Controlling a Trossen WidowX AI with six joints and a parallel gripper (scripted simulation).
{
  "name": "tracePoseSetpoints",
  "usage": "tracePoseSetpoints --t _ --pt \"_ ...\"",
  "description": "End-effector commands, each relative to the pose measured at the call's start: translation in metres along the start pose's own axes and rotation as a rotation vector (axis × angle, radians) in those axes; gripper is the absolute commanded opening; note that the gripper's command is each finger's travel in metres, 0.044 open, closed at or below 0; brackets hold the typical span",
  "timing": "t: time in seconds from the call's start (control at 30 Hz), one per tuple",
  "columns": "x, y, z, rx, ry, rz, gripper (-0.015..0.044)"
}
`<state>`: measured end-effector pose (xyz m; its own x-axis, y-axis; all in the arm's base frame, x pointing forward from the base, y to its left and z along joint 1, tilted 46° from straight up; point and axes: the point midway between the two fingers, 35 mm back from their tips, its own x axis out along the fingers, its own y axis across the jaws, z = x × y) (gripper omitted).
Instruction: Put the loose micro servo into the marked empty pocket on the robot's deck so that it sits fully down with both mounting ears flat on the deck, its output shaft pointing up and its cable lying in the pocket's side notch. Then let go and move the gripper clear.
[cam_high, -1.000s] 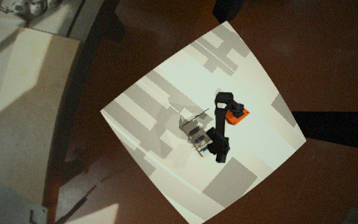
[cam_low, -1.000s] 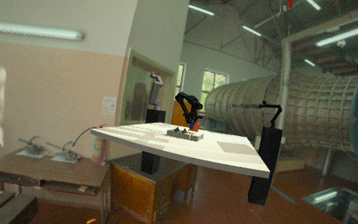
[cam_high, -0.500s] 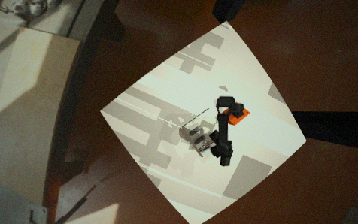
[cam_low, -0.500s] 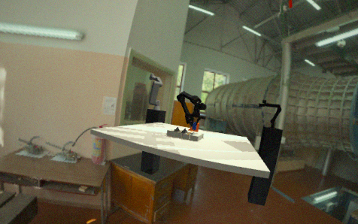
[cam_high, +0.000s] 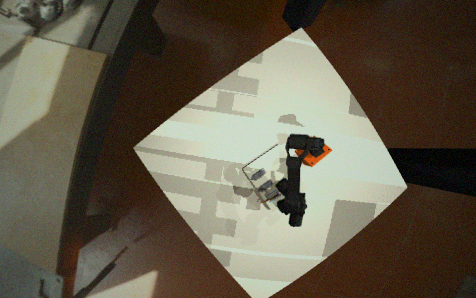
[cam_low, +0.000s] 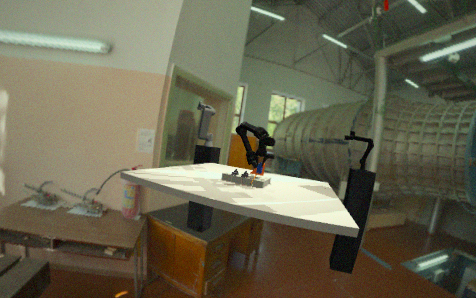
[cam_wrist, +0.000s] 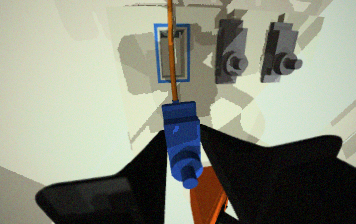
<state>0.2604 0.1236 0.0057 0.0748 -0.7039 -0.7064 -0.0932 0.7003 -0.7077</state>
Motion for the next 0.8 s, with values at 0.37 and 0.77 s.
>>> tracePoseSetpoints --t 0.37,0.77 --pt "-0.001 -0.006 0.055 0.001 -0.006 -0.002 0.0000" --pt "-0.001 -0.009 0.084 0.085 -0.007 -0.002 0.0000"
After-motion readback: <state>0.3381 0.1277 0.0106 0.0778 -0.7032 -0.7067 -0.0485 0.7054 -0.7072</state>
